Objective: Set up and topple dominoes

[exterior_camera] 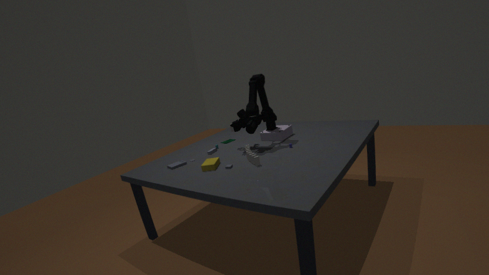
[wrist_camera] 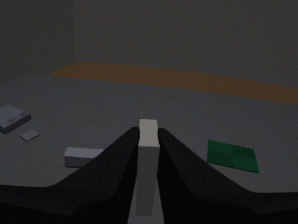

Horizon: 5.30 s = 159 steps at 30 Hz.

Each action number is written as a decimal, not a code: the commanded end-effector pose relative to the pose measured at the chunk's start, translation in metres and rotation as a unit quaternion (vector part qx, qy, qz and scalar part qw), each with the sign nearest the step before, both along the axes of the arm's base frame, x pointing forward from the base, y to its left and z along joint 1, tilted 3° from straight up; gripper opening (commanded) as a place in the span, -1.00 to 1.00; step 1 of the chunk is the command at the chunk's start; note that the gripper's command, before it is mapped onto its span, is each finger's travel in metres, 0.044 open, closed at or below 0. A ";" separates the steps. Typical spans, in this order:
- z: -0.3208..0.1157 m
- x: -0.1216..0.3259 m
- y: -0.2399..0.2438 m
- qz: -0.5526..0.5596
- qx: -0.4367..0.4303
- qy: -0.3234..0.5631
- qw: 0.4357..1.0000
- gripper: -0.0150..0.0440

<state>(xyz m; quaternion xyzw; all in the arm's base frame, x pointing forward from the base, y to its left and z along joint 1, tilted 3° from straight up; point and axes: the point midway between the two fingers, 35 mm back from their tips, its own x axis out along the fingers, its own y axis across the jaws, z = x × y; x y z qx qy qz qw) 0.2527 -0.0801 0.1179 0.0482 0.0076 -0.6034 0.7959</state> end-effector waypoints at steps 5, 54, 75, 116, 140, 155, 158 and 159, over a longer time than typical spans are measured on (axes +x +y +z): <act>-0.019 0.005 0.000 0.000 -0.001 0.001 1.000 -0.40; -0.111 0.009 -0.011 0.000 -0.001 0.004 1.000 -0.40; -0.105 0.010 -0.010 0.000 -0.001 0.003 1.000 1.00; -0.020 0.012 -0.035 0.538 0.289 0.591 0.526 1.00; -0.087 0.016 -0.036 0.538 0.290 0.591 0.526 1.00; -0.100 0.017 -0.036 0.539 0.290 0.591 0.526 0.47; -0.100 0.017 -0.036 0.539 0.290 0.591 0.526 0.20; -0.100 0.017 -0.036 0.539 0.290 0.591 0.526 0.11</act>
